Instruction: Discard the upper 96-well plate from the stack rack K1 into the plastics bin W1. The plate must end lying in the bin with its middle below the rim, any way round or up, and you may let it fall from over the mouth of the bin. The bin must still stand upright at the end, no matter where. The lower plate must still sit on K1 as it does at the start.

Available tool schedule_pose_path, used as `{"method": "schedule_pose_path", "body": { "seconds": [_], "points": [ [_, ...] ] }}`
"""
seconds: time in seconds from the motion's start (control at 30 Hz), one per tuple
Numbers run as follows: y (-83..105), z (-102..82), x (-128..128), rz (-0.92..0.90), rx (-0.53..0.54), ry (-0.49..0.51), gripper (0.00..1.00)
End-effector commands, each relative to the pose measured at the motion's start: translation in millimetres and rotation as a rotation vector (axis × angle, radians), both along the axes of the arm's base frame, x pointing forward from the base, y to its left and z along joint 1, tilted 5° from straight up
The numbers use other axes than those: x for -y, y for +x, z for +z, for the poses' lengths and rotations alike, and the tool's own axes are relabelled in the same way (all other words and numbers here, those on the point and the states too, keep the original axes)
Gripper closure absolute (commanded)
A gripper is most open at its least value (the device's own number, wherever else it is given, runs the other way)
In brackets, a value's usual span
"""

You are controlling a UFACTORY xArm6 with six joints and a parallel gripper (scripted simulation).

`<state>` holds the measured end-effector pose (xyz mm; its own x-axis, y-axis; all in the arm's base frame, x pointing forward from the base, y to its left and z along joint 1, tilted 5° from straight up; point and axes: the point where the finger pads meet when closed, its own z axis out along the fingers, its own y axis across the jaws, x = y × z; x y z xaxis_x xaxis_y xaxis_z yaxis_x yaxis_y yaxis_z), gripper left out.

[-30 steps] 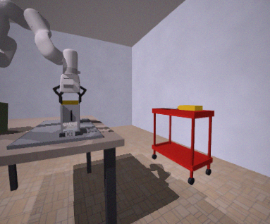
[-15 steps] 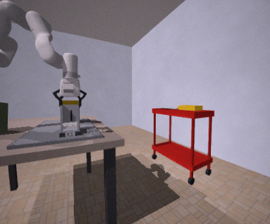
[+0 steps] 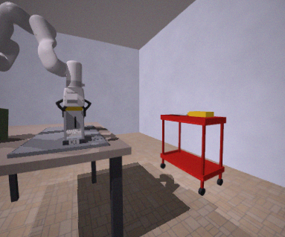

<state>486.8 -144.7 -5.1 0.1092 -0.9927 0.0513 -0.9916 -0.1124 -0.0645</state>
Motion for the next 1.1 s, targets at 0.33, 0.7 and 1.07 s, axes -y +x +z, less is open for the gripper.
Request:
{"method": "schedule_pose_path", "body": {
  "seconds": [0.33, 0.7, 1.07],
  "points": [
    [3.5, -20.4, 1.5, 0.0, 0.005, -0.001, 0.0],
    [4.6, -35.4, 2.2, 0.0, 0.005, -0.001, 0.0],
    [5.7, -50.4, 2.9, 0.0, 0.005, -0.001, 0.0]
  ]
}}
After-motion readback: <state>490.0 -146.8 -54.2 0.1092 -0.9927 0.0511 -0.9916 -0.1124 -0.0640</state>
